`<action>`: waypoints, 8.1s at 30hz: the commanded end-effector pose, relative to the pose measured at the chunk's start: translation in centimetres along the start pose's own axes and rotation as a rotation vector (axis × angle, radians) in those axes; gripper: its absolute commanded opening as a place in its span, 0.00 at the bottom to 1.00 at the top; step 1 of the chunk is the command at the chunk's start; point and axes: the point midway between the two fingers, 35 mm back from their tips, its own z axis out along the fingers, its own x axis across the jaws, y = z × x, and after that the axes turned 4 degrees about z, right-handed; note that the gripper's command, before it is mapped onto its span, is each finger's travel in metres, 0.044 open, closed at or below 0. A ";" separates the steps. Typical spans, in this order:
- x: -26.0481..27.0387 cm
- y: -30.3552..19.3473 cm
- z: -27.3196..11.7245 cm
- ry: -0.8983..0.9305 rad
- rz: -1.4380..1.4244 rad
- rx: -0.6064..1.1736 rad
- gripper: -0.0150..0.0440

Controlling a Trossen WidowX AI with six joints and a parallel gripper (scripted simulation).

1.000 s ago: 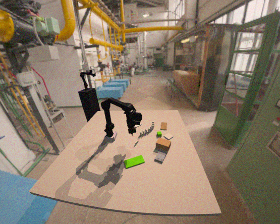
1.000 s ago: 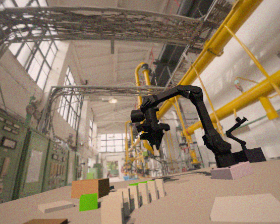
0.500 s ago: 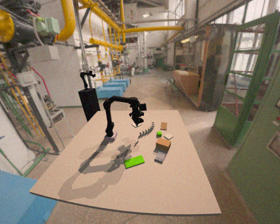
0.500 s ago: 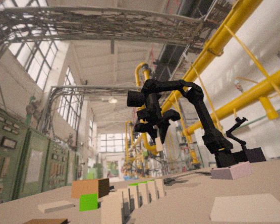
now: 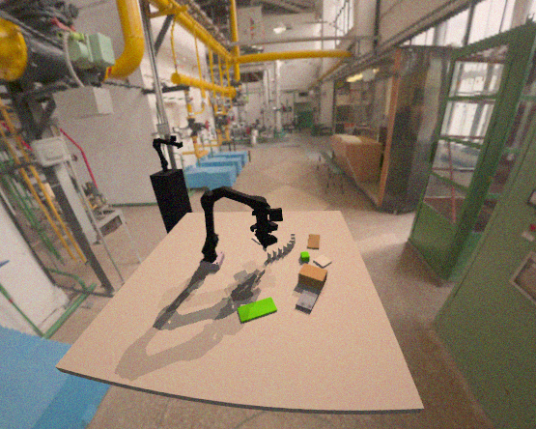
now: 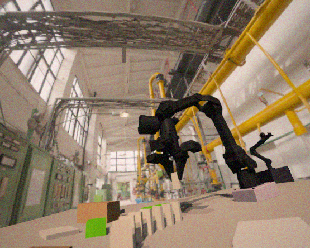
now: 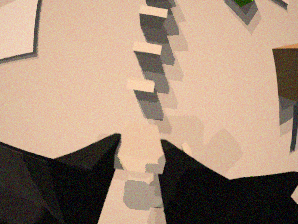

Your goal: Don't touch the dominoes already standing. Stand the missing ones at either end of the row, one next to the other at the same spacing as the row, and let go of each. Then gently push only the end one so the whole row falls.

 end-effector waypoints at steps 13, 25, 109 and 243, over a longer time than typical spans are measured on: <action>0.3 -0.9 7.5 -0.003 0.005 0.003 0.44; 0.4 -0.9 7.6 -0.003 0.005 0.003 0.44; -7.5 -4.9 9.7 -0.009 -0.452 0.010 1.00; -4.8 -20.3 -2.2 -0.097 0.343 -1.347 0.29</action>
